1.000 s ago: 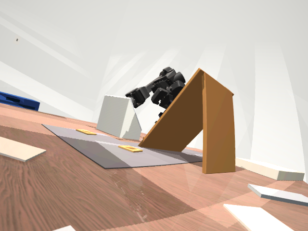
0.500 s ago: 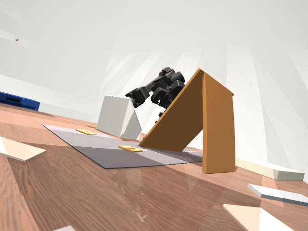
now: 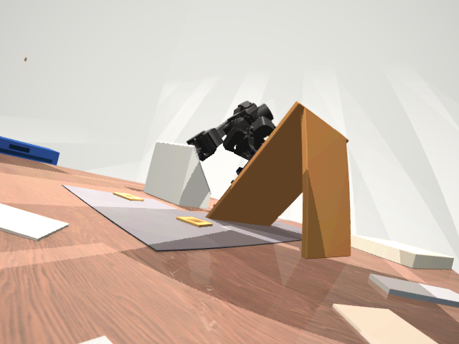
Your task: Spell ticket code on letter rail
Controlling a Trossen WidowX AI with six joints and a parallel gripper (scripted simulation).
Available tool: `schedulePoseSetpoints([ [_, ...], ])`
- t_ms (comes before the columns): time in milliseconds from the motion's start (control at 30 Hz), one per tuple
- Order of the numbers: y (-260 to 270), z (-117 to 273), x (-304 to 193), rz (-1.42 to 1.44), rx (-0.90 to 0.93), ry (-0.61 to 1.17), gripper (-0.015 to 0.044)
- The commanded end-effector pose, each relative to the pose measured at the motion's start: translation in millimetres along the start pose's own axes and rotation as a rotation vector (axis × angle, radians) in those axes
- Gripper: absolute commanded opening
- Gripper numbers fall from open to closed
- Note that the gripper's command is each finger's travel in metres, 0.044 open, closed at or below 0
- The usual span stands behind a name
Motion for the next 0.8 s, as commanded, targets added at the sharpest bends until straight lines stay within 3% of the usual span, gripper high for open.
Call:
schedulePoseSetpoints([
  [0,0.0,3.3,0.1,0.002,0.002,-0.001,0.0295],
  [767,-0.1,16.7,-0.1,0.002,0.001,-0.001,0.0295],
])
Point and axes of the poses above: the point midway between the two fingers, 35 mm back from their tips, its own z axis back along the fingers, its own y axis across the jaws, x = y × z, the point moved 4 cm from there along z, back along the fingers, and after that the axes turned 4 degrees about -z, right-handed, at the moved point
